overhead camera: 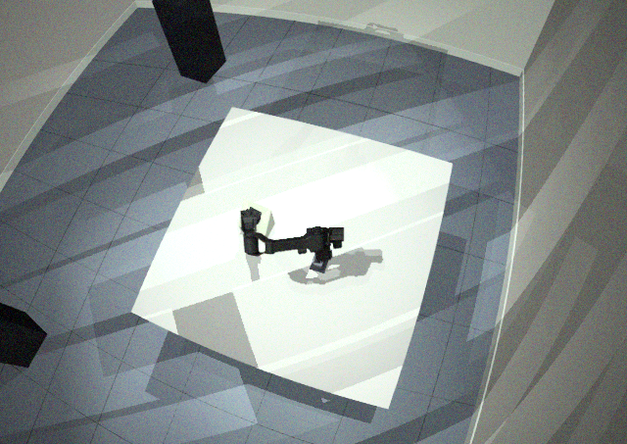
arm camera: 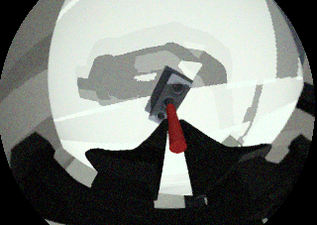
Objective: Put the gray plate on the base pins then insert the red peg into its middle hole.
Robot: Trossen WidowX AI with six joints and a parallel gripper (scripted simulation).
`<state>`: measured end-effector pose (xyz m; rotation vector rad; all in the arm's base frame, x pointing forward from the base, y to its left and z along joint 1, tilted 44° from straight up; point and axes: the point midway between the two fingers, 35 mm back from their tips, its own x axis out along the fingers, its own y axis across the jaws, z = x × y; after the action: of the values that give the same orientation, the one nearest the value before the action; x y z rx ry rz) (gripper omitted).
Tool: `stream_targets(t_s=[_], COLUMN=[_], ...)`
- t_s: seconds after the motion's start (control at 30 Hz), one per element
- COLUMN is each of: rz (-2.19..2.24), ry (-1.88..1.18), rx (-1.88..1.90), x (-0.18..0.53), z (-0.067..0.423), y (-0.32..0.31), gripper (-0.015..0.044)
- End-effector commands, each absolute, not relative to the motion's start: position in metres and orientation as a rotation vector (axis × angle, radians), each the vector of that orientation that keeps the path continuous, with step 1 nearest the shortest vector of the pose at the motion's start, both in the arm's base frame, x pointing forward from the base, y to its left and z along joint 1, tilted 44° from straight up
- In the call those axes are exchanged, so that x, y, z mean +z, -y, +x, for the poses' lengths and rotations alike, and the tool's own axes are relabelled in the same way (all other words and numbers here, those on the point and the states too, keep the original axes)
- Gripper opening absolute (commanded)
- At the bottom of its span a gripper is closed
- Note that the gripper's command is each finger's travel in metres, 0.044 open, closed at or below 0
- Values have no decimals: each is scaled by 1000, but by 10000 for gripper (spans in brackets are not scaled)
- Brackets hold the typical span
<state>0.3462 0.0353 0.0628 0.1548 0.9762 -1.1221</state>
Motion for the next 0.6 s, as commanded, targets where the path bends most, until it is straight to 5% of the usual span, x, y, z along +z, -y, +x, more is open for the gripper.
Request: stream_targets(t_s=[0.0,0.57], rz=[155,150], ry=[-976,-974], rx=[-1122,-1121], x=[64,57], z=[347,348], y=[-34,-27], gripper=[0,0])
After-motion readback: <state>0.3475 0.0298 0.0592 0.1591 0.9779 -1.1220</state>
